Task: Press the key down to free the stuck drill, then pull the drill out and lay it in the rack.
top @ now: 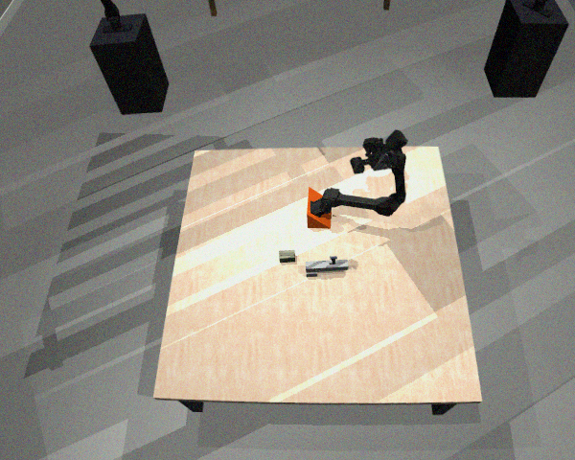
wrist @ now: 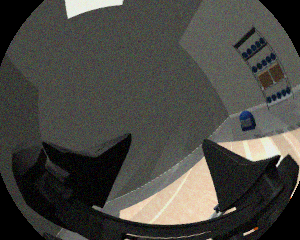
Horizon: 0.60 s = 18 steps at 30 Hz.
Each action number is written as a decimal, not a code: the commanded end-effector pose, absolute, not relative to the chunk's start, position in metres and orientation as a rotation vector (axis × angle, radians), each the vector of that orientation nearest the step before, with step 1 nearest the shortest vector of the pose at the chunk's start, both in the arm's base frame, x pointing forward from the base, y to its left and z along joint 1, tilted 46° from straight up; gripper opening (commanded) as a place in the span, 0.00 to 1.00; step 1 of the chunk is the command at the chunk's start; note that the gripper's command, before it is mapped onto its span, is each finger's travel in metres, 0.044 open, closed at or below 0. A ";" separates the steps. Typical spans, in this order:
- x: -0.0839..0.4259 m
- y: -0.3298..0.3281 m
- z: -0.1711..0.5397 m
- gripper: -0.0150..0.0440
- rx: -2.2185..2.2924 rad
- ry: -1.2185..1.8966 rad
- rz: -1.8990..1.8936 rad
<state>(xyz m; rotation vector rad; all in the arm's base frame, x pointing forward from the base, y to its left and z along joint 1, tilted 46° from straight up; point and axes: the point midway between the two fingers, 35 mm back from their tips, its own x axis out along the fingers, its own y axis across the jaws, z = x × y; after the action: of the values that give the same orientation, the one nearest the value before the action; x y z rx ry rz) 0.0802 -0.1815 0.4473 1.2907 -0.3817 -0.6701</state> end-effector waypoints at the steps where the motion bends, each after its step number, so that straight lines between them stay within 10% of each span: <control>1: 0.080 -0.181 0.447 0.89 1.291 -0.382 -0.670; 15: 0.100 -0.208 0.415 0.26 1.646 -0.315 -0.590; 18: 0.125 -0.221 0.386 0.25 1.905 -0.221 -0.562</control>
<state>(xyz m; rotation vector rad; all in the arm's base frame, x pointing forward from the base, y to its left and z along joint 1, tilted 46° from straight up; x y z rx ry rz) 0.1051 -0.2072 0.4155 1.6703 -0.3010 -0.5766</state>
